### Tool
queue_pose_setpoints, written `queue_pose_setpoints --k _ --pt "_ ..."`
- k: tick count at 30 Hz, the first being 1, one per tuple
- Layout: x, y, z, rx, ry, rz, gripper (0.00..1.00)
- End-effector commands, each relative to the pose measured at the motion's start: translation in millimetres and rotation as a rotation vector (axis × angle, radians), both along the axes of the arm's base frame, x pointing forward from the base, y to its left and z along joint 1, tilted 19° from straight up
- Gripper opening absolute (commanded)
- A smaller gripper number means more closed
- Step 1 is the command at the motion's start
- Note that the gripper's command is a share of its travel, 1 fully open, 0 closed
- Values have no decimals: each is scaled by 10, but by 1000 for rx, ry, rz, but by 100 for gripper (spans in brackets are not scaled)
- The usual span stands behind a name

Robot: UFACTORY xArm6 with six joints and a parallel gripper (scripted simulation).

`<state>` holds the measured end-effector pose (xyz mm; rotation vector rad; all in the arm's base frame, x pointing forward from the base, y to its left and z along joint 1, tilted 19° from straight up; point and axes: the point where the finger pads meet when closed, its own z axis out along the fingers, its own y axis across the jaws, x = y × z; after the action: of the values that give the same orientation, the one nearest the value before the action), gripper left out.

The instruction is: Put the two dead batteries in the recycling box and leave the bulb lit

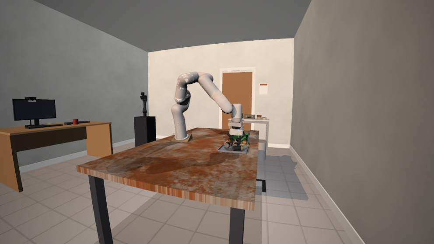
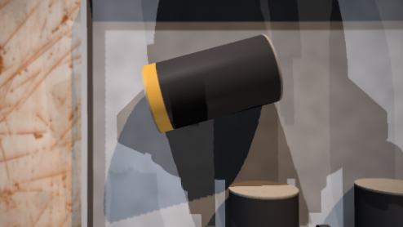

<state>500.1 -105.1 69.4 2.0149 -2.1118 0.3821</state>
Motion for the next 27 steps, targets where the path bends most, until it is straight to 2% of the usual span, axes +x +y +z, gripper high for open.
queue_pose_setpoints --k 1,13,14,27 --pt "13 -14 -34 0 -3 1 51" --pt "15 -27 -73 0 -3 1 51" --pt "15 -27 -73 0 -3 1 28" --pt "15 -27 -73 0 -3 1 28"
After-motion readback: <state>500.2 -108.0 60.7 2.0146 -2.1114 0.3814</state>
